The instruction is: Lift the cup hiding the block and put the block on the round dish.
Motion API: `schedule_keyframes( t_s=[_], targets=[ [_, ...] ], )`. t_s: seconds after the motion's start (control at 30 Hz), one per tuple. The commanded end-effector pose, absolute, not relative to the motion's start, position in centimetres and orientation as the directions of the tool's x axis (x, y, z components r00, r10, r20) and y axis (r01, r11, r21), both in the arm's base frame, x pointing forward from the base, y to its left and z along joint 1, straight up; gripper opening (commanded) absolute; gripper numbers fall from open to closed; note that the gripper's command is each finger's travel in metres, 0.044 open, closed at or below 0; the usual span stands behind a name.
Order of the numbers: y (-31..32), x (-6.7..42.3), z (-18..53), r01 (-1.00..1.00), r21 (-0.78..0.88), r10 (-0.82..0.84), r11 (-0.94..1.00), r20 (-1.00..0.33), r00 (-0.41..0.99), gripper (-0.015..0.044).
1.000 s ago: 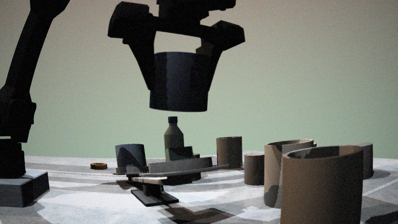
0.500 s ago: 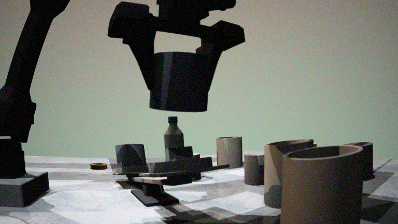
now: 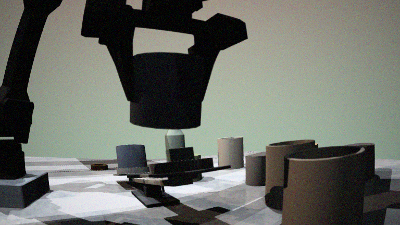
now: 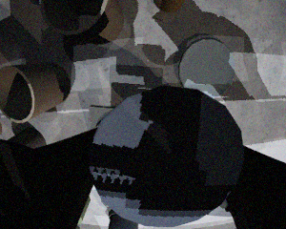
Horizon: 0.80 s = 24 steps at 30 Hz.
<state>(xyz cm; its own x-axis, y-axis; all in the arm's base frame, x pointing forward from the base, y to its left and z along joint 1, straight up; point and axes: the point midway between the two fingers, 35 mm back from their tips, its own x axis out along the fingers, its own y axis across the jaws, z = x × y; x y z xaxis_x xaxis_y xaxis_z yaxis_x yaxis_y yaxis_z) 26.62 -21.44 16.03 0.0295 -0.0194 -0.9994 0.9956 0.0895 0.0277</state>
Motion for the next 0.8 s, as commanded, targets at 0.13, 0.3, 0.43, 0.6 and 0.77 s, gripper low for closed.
schedule_keyframes(
  t_s=[0.13, 0.3, 0.43, 0.6, 0.77],
  targets=[
    [-25.5, 21.4, 13.6, 0.996, 0.019, -0.021, 0.09, -1.0, 0.021, 0.0],
    [-27.6, 17.4, 12.0, 0.996, 0.016, -0.024, 0.089, -1.0, 0.018, 0.0],
    [-28.8, 14.1, 10.7, 0.996, 0.013, -0.027, 0.088, -1.0, 0.015, 0.0],
    [-29.6, 9.9, 9.1, 0.996, 0.009, -0.029, 0.088, -1.0, 0.011, 0.0],
    [-29.8, 7.8, 8.3, 0.996, 0.007, -0.03, 0.087, -1.0, 0.009, 0.0]
  ],
)
